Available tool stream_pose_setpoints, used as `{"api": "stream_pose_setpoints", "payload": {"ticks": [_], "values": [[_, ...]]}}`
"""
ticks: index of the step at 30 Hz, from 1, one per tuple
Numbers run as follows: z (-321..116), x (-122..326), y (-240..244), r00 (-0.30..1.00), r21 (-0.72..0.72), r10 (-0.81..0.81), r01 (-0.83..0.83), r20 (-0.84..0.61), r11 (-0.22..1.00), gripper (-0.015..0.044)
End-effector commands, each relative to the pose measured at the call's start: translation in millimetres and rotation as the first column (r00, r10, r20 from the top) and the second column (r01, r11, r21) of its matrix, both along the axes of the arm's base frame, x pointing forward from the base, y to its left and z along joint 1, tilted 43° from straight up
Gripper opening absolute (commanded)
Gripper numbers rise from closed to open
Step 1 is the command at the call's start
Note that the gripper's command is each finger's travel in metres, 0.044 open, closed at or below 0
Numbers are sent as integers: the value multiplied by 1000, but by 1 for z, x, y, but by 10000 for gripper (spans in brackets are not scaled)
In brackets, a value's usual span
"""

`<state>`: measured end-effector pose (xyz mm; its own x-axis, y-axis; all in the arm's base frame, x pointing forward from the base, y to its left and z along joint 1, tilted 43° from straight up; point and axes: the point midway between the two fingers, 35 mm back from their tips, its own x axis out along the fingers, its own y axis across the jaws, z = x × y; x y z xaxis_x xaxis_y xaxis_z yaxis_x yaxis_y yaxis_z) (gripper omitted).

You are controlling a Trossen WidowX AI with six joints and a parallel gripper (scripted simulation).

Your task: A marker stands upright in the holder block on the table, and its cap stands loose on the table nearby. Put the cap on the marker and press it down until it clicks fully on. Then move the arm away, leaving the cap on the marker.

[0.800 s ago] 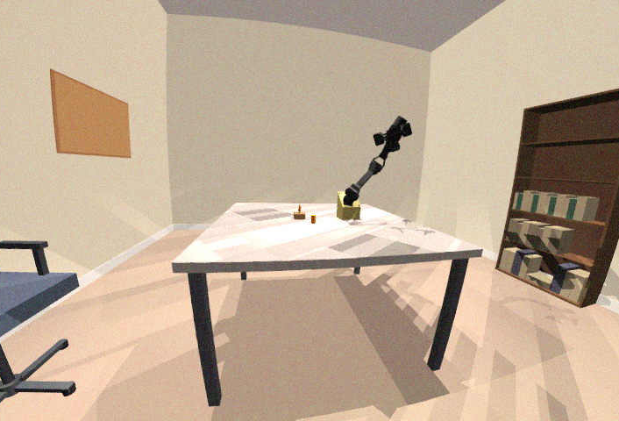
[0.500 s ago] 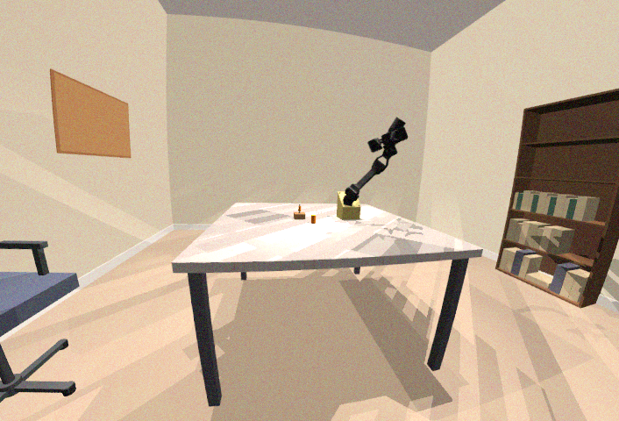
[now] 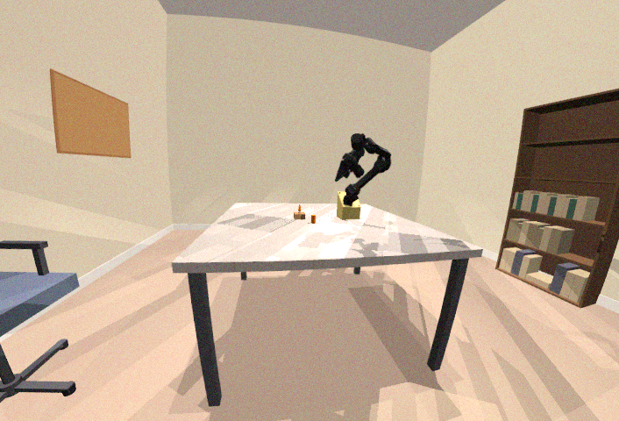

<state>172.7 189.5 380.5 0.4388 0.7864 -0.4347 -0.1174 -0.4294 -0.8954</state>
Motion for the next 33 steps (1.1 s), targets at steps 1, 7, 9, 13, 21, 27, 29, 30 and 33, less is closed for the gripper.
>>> {"api": "stream_pose_setpoints", "payload": {"ticks": [1,7,9,13,21,27,29,30,33], "values": [[-62,38,3,955,-70,-102,86,-279,994,246],[-157,77,-14,704,-185,-283,214,-651,959,246],[-191,83,-25,552,-234,-342,258,-760,937,246],[-254,84,-51,183,-338,-410,327,-893,882,246],[-297,73,-69,-170,-432,-397,358,-902,828,246],[-299,72,-67,-170,-432,-397,358,-902,828,246],[-312,68,-51,-170,-432,-397,358,-902,828,246],[-318,65,-45,-170,-431,-396,358,-902,828,246],[-319,64,-43,-170,-430,-395,358,-903,829,246]]}}
